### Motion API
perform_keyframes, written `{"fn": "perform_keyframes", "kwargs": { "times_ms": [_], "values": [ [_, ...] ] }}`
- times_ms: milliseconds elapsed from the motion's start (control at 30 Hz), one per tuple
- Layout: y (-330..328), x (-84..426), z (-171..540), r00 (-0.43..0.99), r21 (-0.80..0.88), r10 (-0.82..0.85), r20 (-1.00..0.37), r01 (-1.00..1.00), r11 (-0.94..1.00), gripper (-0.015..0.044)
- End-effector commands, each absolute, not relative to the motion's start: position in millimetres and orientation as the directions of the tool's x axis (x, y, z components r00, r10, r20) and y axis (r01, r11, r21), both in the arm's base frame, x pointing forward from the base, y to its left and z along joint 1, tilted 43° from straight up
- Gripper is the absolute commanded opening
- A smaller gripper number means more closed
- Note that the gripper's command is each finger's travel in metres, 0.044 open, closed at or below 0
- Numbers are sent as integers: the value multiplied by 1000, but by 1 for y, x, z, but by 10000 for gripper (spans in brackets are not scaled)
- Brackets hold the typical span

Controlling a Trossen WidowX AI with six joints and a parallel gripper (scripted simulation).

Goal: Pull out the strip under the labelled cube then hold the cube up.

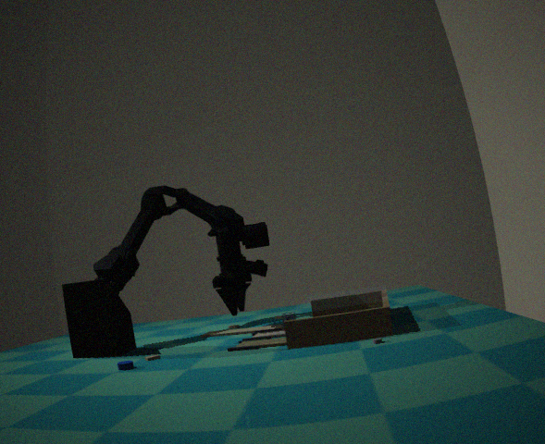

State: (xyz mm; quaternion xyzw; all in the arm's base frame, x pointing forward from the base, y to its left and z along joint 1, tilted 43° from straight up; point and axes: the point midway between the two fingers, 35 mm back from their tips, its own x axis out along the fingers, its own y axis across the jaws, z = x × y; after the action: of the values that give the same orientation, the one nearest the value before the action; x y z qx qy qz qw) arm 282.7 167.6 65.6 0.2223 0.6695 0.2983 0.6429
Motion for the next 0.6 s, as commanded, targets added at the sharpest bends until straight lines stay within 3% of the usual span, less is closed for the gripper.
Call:
{"fn": "perform_keyframes", "kwargs": {
  "times_ms": [0, 567],
  "values": [
    [166, 298, 65, -75, 689, 685, -725, -88, 720, 440],
    [160, 356, 64, -73, 688, 684, -725, -90, 720, 440]
  ]
}}
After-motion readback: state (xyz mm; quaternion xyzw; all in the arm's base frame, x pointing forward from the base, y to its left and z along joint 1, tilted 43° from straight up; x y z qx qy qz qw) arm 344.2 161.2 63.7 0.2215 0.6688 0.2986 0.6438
